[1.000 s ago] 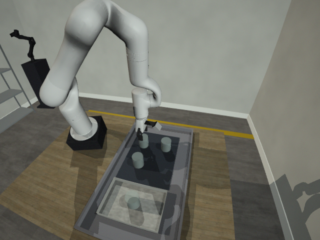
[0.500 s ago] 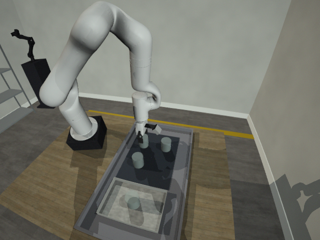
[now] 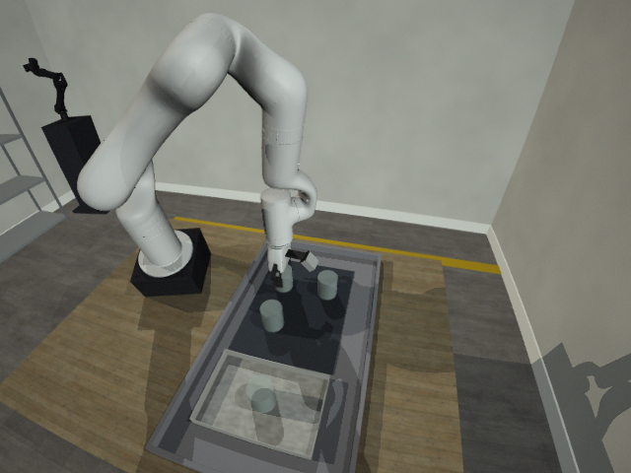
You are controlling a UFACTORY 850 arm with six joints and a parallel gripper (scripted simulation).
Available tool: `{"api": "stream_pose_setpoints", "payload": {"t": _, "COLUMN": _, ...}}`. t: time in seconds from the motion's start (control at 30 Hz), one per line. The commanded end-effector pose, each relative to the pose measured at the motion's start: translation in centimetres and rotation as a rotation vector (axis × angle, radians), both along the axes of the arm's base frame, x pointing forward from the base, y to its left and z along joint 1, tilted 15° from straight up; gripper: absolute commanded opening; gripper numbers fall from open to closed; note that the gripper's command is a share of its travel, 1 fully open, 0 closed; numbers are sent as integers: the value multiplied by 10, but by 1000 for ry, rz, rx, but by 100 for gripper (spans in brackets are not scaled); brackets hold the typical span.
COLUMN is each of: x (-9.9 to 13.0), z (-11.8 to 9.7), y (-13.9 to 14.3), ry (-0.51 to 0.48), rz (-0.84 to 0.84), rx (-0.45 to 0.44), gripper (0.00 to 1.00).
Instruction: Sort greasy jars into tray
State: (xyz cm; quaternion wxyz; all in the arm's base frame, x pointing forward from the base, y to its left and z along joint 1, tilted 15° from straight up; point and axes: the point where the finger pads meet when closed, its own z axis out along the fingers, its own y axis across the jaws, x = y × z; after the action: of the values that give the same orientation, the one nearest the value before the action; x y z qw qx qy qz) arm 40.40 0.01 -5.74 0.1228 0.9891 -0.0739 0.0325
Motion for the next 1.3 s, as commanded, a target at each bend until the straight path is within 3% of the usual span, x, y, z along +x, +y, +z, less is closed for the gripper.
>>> {"api": "stream_pose_setpoints", "payload": {"t": 0.0, "x": 1, "z": -1, "y": 0, "ry": -5, "rz": 1, "rx": 1, "gripper": 100}}
{"api": "stream_pose_setpoints", "payload": {"t": 0.07, "x": 1, "z": -1, "y": 0, "ry": -5, "rz": 1, "rx": 1, "gripper": 100}}
{"api": "stream_pose_setpoints", "payload": {"t": 0.1, "x": 1, "z": -1, "y": 0, "ry": -5, "rz": 1, "rx": 1, "gripper": 92}}
{"api": "stream_pose_setpoints", "payload": {"t": 1.27, "x": 1, "z": -1, "y": 0, "ry": -5, "rz": 1, "rx": 1, "gripper": 89}}
